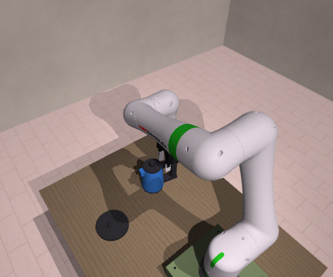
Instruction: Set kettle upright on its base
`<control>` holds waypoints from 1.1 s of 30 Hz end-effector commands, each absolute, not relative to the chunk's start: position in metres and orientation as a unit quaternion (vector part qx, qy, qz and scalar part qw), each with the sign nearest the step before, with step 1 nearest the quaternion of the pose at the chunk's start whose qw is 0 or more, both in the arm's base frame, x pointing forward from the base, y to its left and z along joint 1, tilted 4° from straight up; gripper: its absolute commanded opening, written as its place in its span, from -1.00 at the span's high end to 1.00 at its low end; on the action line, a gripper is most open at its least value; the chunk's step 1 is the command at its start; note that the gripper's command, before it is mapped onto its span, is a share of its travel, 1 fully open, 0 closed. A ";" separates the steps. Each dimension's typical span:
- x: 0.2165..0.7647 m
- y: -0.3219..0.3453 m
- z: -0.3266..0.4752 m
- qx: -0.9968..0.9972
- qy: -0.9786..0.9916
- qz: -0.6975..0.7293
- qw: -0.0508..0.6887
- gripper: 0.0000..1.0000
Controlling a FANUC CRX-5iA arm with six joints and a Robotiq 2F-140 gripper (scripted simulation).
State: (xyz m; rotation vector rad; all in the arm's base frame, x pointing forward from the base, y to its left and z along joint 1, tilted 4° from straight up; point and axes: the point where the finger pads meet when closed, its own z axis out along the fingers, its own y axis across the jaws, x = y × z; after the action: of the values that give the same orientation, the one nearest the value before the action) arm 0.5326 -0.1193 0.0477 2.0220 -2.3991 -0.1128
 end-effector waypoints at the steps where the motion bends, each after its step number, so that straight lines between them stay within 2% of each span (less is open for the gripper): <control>1: 0.533 -0.119 0.041 0.644 -0.764 -0.036 0.001 0.06; 33: 0.532 -0.118 0.023 0.644 -0.764 -0.036 0.001 0.06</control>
State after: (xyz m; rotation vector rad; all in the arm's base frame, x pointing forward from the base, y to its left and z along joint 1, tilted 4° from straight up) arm 0.5315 -0.1180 0.0225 2.0221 -2.3992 -0.1126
